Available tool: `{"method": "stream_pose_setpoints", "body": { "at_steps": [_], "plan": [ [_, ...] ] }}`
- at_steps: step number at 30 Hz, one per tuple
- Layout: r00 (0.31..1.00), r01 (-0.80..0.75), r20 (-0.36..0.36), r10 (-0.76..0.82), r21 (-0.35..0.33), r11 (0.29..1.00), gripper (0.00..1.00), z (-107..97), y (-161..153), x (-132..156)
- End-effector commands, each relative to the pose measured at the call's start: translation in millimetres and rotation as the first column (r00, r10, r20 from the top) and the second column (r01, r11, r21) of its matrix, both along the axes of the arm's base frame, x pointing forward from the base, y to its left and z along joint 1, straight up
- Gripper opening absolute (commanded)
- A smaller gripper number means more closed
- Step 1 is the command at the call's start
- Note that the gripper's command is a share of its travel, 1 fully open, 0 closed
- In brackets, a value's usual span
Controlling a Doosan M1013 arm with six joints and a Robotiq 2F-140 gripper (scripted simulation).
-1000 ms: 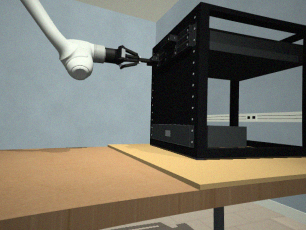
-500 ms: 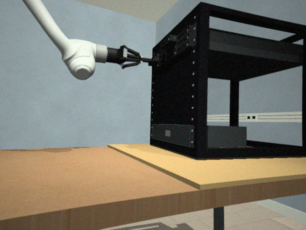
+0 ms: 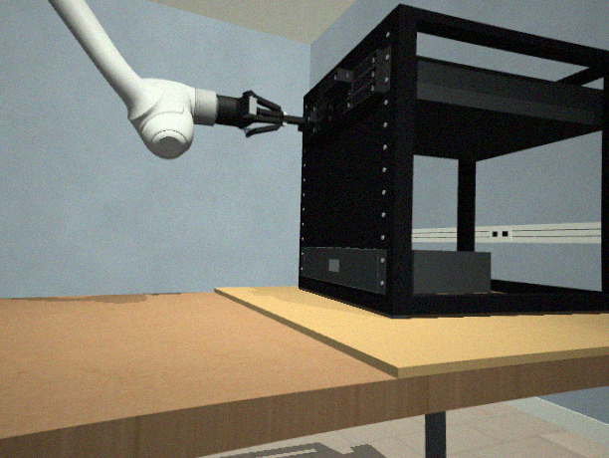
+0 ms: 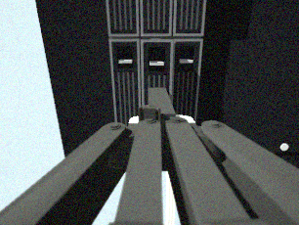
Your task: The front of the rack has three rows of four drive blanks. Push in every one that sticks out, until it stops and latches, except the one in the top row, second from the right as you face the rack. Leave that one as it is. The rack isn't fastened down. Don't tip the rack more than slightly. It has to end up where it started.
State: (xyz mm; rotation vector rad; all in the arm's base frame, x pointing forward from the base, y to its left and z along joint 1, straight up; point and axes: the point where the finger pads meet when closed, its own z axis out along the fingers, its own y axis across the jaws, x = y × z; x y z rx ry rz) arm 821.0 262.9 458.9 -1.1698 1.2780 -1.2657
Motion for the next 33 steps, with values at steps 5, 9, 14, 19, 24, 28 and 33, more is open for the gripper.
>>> {"method": "stream_pose_setpoints", "body": {
  "at_steps": [5, 9, 14, 19, 24, 28, 33],
  "plan": [
    [1.000, -0.005, 0.002, 0.005, 0.002, 1.000, 0.10, 3.0, 1.2, 4.0],
    [1.000, -0.005, 0.002, 0.005, 0.002, 1.000, 0.10, 3.0, 1.1, 4.6],
    [1.000, -0.005, 0.002, 0.005, 0.002, 1.000, 0.10, 2.9, 0.8, 6.9],
    [1.000, -0.005, 0.002, 0.005, 0.002, 1.000, 0.10, 2.9, 0.8, 7.0],
    [1.000, -0.005, 0.002, 0.005, 0.002, 1.000, 0.10, 2.9, 0.8, 7.0],
    [1.000, -0.005, 0.002, 0.005, 0.002, 1.000, 0.10, 2.9, 0.7, 8.8],
    [1.000, -0.005, 0.002, 0.005, 0.002, 1.000, 0.10, 2.9, 0.6, 10.0]
  ]
}}
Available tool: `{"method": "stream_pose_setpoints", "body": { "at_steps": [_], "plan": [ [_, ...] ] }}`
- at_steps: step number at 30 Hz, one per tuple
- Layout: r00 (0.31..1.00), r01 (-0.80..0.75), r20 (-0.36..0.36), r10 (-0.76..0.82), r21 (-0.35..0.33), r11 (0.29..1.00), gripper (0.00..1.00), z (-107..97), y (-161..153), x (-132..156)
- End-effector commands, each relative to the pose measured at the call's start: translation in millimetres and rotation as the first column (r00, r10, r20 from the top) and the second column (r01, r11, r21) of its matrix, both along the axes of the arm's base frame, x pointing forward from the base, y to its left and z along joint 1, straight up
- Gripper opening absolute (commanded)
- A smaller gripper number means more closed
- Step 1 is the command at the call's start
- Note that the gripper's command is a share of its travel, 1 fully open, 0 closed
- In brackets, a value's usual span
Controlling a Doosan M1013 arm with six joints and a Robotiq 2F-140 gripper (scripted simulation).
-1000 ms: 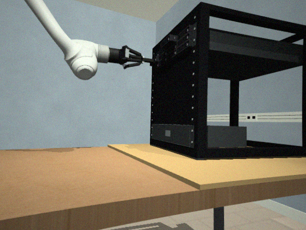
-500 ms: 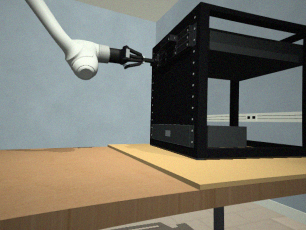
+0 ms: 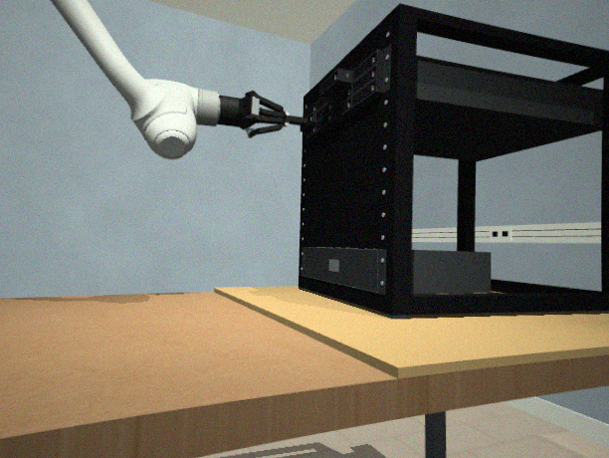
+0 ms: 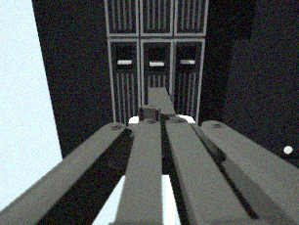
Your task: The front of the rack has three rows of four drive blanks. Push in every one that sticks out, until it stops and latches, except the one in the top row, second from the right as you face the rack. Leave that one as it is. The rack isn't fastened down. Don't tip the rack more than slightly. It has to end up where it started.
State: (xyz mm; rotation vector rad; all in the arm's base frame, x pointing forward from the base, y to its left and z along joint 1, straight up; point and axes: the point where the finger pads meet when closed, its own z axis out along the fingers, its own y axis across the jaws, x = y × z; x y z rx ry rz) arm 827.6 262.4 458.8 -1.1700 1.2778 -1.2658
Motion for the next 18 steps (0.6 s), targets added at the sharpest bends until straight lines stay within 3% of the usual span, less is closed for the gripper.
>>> {"method": "stream_pose_setpoints", "body": {
  "at_steps": [1, 18],
  "plan": [
    [1.000, -0.005, 0.002, 0.005, 0.002, 1.000, 0.10, 2.9, 1.1, 3.4],
    [1.000, -0.005, 0.002, 0.005, 0.002, 1.000, 0.10, 2.9, 0.8, 6.4]
  ]
}}
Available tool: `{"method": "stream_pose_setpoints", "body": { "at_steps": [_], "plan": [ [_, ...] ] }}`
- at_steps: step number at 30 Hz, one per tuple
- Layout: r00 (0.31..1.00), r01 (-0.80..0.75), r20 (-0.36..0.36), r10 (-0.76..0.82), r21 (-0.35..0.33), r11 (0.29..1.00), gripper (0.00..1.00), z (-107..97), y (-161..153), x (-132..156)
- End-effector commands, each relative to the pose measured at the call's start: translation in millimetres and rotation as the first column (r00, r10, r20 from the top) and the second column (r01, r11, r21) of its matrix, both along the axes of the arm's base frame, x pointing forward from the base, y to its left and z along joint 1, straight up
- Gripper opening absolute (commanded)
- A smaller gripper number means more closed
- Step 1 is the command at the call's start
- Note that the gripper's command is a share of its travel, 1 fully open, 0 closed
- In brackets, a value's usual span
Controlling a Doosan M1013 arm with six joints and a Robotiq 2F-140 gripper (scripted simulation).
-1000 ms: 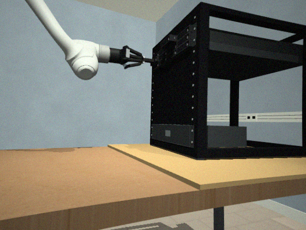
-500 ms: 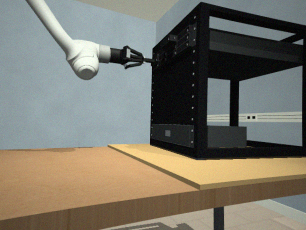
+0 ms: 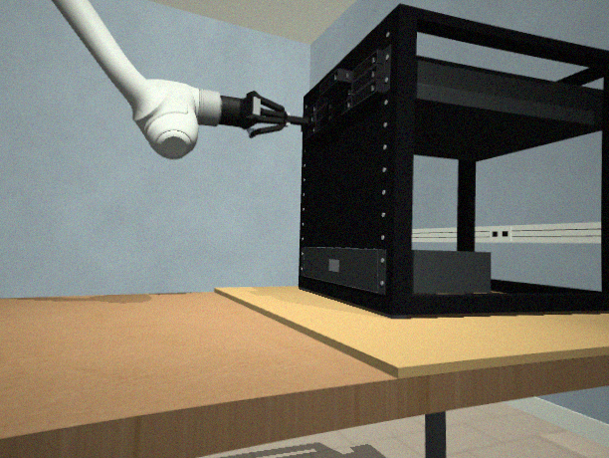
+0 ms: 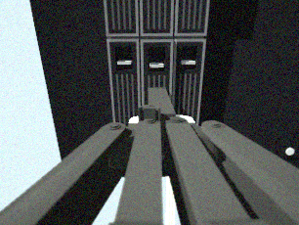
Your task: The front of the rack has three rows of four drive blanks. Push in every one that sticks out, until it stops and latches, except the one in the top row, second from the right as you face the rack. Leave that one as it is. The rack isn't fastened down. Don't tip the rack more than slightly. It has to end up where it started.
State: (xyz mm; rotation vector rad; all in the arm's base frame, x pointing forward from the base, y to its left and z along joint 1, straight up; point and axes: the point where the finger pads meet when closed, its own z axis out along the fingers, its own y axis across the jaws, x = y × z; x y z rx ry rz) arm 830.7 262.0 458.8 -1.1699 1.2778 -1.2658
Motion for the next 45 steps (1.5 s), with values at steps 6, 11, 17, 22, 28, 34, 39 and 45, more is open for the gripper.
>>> {"method": "stream_pose_setpoints", "body": {
  "at_steps": [6, 11, 17, 22, 28, 34, 39, 45],
  "plan": [
    [1.000, -0.005, 0.002, 0.005, 0.002, 1.000, 0.10, 2.9, 1.1, 3.3],
    [1.000, -0.005, 0.002, 0.005, 0.002, 1.000, 0.10, 2.9, 1.0, 5.1],
    [1.000, -0.005, 0.002, 0.005, 0.002, 1.000, 0.10, 2.9, 0.9, 6.3],
    [1.000, -0.005, 0.002, 0.005, 0.002, 1.000, 0.10, 2.9, 0.9, 6.3],
    [1.000, -0.005, 0.002, 0.005, 0.002, 1.000, 0.10, 2.9, 0.9, 7.4],
    [1.000, -0.005, 0.002, 0.005, 0.002, 1.000, 0.10, 2.9, 0.8, 8.1],
    [1.000, -0.005, 0.002, 0.005, 0.002, 1.000, 0.10, 2.9, 0.8, 8.1],
    [1.000, -0.005, 0.002, 0.005, 0.002, 1.000, 0.10, 2.9, 0.8, 8.1]
  ]
}}
